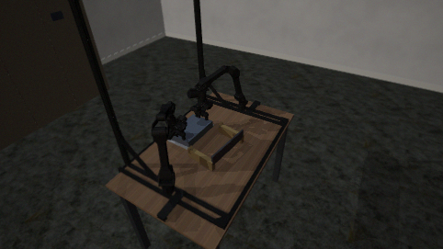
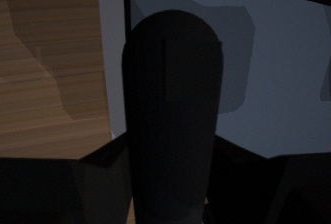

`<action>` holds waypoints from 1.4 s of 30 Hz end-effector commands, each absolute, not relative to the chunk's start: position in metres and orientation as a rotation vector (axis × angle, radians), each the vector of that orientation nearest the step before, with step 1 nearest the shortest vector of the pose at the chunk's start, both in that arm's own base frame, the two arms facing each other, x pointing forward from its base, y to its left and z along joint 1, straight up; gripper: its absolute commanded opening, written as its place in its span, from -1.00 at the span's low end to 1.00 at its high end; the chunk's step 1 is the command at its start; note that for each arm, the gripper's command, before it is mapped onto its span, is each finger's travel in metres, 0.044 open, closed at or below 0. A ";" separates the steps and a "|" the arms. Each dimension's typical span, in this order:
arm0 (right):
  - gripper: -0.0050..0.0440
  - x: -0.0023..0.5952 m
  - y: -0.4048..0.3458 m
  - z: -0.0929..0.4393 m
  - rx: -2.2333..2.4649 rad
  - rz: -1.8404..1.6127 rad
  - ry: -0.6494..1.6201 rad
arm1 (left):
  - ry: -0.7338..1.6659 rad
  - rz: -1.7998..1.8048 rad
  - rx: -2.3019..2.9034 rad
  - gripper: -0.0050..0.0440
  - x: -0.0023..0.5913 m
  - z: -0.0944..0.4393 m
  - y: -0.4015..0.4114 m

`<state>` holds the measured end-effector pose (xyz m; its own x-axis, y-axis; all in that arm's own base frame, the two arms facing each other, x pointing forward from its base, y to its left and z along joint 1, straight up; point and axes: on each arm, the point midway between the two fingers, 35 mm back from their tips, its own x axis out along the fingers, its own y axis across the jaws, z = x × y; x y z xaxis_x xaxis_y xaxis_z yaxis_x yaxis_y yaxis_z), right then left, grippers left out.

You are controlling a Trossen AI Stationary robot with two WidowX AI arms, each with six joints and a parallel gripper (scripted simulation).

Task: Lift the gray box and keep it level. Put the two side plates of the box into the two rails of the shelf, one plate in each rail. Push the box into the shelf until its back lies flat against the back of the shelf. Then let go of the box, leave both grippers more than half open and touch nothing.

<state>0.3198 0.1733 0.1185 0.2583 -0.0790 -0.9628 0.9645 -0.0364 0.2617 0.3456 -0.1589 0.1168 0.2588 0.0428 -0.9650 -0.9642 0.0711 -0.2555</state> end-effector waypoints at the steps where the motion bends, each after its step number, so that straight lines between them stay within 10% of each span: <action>1: -0.80 0.325 0.178 0.139 1.341 -1.042 0.931 | 0.996 0.955 -1.273 -0.80 0.351 0.139 -0.163; 42: -0.80 0.336 0.165 0.190 1.378 -1.088 0.894 | 1.029 0.906 -1.235 -0.80 0.332 0.190 -0.130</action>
